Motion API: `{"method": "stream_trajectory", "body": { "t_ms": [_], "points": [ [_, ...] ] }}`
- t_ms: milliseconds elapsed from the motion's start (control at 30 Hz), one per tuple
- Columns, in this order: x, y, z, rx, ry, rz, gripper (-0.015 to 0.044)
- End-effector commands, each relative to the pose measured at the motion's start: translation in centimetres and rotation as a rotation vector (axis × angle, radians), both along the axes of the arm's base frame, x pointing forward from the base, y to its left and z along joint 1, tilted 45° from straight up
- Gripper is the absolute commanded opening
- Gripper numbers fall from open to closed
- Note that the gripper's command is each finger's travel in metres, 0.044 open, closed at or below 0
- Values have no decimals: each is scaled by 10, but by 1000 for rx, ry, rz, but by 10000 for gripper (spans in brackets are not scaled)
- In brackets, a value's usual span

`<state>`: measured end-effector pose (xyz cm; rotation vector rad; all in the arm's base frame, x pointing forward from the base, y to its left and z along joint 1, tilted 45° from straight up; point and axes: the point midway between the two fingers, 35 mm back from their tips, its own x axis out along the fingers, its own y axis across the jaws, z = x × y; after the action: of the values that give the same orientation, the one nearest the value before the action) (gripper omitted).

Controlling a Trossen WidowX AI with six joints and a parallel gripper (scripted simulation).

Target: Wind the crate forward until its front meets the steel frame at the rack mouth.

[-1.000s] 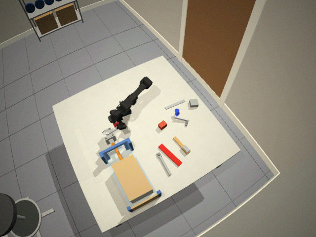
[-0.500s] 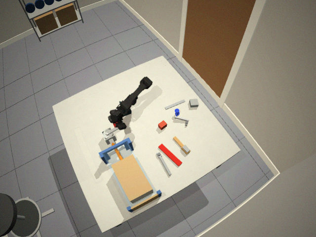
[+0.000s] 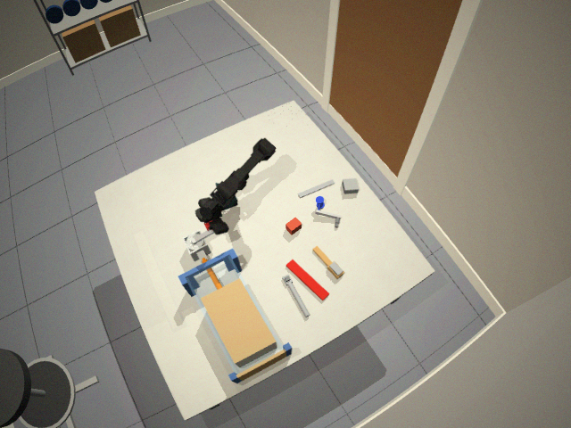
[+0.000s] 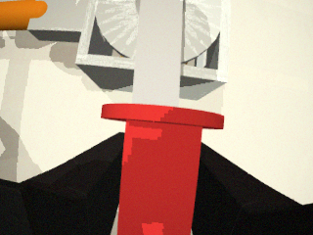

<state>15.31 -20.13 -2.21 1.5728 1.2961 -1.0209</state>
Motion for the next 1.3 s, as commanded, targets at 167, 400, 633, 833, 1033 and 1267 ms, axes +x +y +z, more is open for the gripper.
{"method": "stream_trajectory", "body": {
  "t_ms": [167,400,633,833,1033,1267],
  "points": [
    [-6,2,-2,5,1,1,0],
    [-12,2,-3,5,2,1,0],
    [-20,2,-5,5,2,1,0],
    [-26,1,-7,4,3,1,0],
    [-32,0,-9,4,3,1,0],
    [-39,-1,-12,4,3,1,0]
  ]
}}
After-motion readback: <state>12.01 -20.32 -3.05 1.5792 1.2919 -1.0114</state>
